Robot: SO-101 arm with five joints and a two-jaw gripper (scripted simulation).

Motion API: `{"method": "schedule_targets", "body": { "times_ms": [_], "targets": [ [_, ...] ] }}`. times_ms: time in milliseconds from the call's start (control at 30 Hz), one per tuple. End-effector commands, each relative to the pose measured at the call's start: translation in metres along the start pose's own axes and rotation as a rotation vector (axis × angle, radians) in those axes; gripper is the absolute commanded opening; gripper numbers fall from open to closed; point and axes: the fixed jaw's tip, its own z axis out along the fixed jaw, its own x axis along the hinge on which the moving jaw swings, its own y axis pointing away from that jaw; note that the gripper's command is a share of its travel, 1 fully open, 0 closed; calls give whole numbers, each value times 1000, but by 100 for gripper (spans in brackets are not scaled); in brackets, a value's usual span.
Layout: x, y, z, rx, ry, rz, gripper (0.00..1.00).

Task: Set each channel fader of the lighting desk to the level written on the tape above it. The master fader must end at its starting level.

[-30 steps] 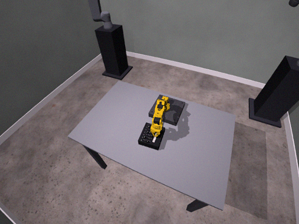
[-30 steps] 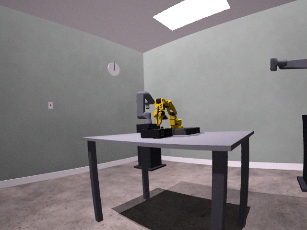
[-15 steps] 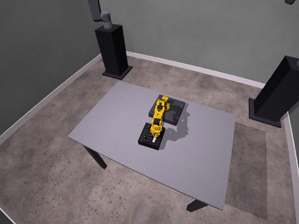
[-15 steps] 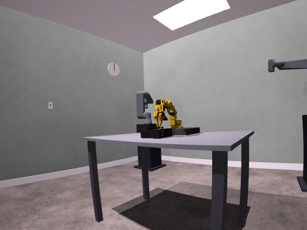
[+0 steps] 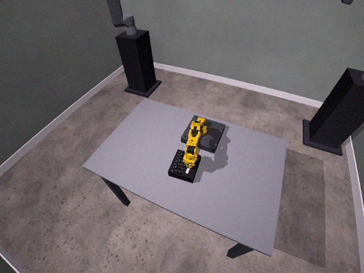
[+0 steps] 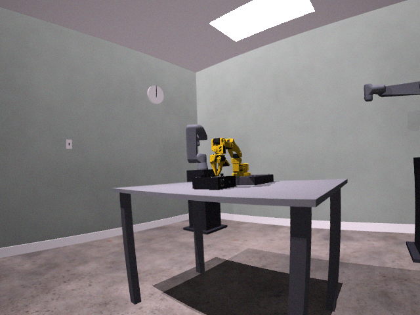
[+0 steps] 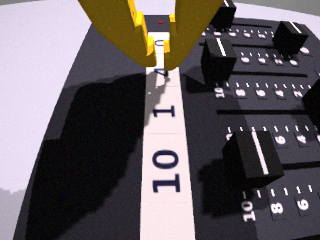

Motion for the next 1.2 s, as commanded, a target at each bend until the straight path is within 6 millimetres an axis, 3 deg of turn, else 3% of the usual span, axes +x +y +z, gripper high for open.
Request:
{"method": "schedule_targets", "body": {
  "times_ms": [0, 1167],
  "targets": [
    [0, -3, 3, 1, -6, 3, 0],
    [-1, 3, 4, -1, -13, 3, 0]
  ]
}}
